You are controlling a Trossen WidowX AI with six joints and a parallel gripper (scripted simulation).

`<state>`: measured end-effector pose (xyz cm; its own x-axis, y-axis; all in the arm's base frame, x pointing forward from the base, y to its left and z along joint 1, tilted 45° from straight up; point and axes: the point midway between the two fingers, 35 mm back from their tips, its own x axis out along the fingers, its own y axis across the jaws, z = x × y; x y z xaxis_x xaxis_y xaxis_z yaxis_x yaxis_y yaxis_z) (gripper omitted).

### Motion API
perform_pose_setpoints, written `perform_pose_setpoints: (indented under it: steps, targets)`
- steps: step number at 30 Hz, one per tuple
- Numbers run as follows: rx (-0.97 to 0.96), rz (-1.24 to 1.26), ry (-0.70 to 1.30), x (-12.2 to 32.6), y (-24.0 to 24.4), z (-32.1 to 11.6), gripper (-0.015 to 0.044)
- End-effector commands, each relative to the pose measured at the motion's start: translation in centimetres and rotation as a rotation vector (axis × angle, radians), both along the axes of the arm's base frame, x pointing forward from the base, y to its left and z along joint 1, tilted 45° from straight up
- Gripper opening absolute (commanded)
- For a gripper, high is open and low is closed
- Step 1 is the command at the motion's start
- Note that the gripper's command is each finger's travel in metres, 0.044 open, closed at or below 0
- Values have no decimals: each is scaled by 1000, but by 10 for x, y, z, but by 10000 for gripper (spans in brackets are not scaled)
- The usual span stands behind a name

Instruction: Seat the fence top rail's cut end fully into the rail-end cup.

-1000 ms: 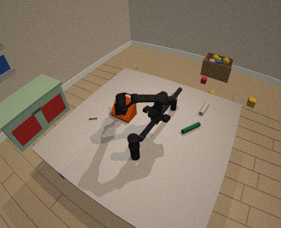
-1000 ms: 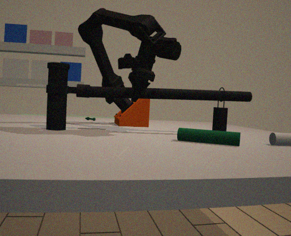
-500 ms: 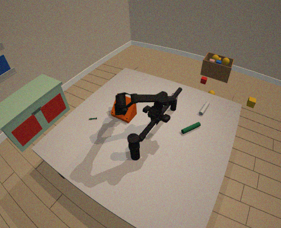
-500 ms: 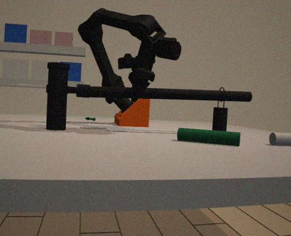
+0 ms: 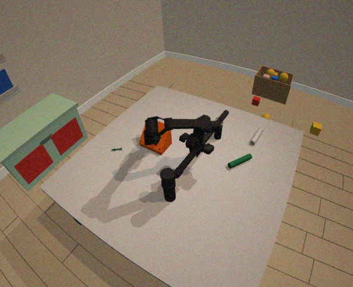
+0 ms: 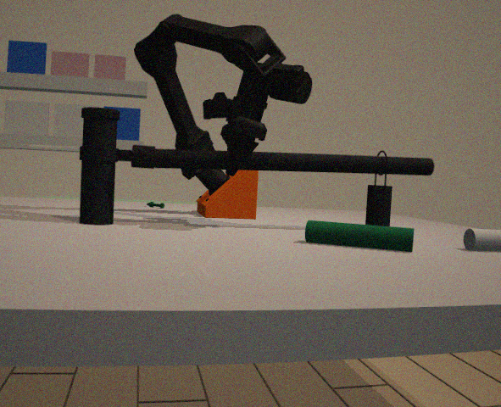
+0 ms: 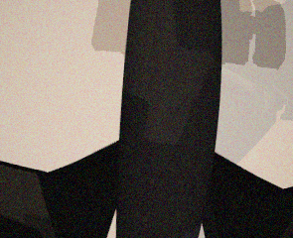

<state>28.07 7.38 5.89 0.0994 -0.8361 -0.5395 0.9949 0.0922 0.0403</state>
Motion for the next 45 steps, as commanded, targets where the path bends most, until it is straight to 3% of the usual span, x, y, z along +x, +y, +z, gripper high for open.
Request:
perform_pose_setpoints:
  steps: [1, 45]
  targets:
    - [-1, 0, 0, 0, 0, 0, 0]
    - [-12, 8, 7, 3, -1, 6, 0]
